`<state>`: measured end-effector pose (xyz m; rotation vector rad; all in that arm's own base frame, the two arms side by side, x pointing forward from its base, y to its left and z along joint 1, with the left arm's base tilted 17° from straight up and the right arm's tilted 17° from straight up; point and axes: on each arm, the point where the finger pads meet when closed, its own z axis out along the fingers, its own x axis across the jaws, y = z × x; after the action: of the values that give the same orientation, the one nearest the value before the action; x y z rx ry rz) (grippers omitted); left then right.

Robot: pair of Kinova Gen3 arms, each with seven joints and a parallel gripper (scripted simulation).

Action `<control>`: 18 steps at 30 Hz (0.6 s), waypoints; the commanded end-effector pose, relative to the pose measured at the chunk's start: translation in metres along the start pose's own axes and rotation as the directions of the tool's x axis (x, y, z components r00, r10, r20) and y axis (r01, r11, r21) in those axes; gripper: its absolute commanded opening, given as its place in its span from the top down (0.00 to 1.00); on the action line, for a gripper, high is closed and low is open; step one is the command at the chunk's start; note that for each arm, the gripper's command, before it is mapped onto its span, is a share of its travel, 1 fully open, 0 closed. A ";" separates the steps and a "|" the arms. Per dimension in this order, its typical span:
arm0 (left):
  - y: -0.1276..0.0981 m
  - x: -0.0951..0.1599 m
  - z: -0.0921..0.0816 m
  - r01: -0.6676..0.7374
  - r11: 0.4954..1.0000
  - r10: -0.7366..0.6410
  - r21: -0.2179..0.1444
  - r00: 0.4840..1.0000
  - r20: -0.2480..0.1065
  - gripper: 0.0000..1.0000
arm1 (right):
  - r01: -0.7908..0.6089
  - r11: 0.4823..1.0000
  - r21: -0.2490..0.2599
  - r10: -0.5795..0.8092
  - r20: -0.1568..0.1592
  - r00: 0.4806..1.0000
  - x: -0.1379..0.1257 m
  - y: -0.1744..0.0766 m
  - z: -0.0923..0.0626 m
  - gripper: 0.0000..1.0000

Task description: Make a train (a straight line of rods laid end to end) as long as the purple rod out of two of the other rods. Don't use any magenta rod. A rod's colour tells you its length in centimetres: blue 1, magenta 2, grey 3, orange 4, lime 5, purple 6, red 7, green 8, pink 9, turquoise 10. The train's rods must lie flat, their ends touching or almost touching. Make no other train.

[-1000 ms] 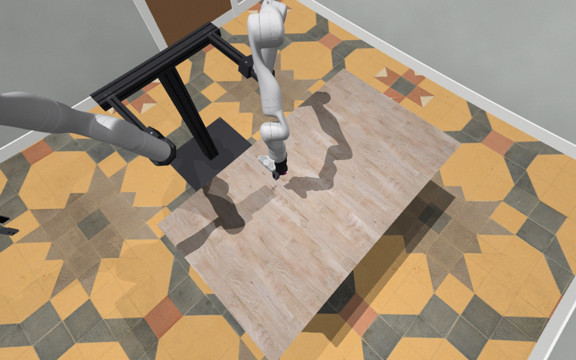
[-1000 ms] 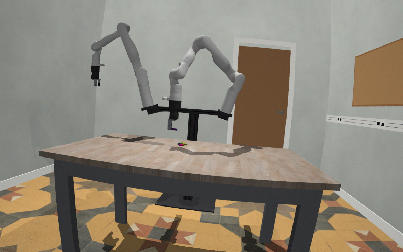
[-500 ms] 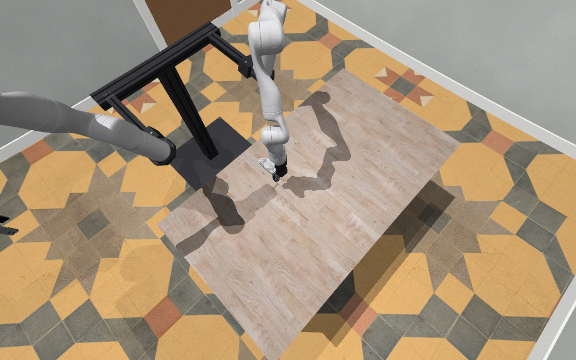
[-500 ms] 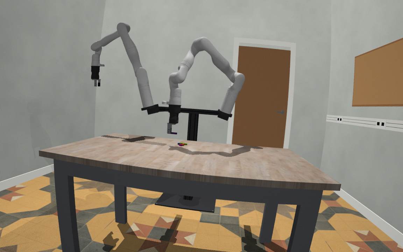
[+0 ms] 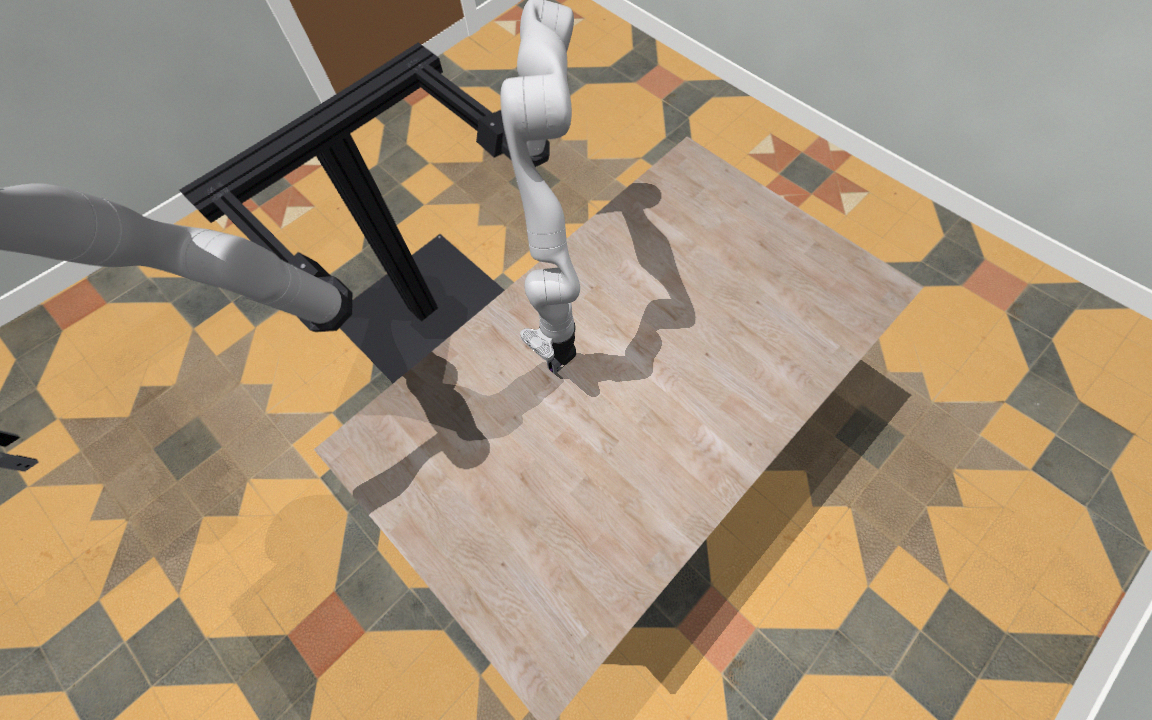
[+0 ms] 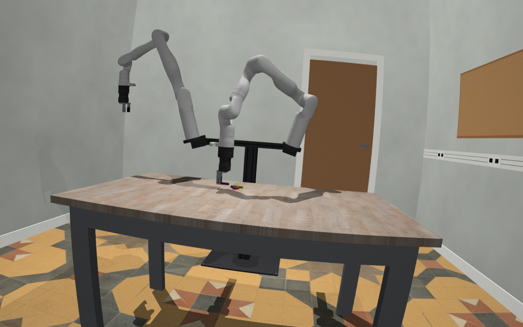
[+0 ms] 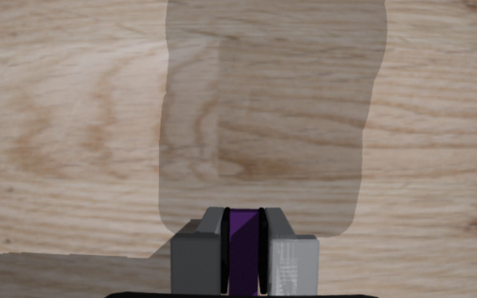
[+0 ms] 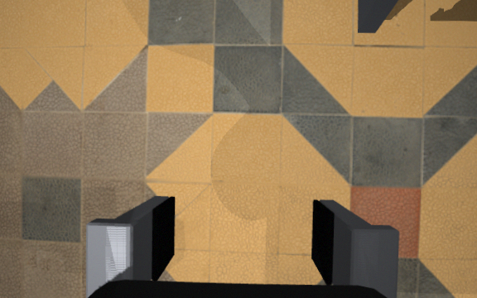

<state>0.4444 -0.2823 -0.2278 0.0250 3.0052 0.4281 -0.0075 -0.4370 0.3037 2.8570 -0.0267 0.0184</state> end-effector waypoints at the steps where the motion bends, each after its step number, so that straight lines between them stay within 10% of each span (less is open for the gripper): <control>1: -0.001 -0.001 0.005 0.000 1.000 0.000 0.001 1.000 0.002 0.76 | 0.000 1.000 -0.002 0.000 0.000 1.000 0.000 0.000 -0.001 0.00; 18: -0.001 -0.001 0.009 0.000 1.000 0.000 0.001 1.000 0.002 0.76 | 0.000 1.000 -0.002 0.000 0.000 1.000 0.000 0.000 -0.001 0.00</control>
<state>0.4457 -0.2797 -0.2375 0.0250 3.0051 0.4279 -0.0075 -0.4370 0.3037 2.8570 -0.0267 0.0184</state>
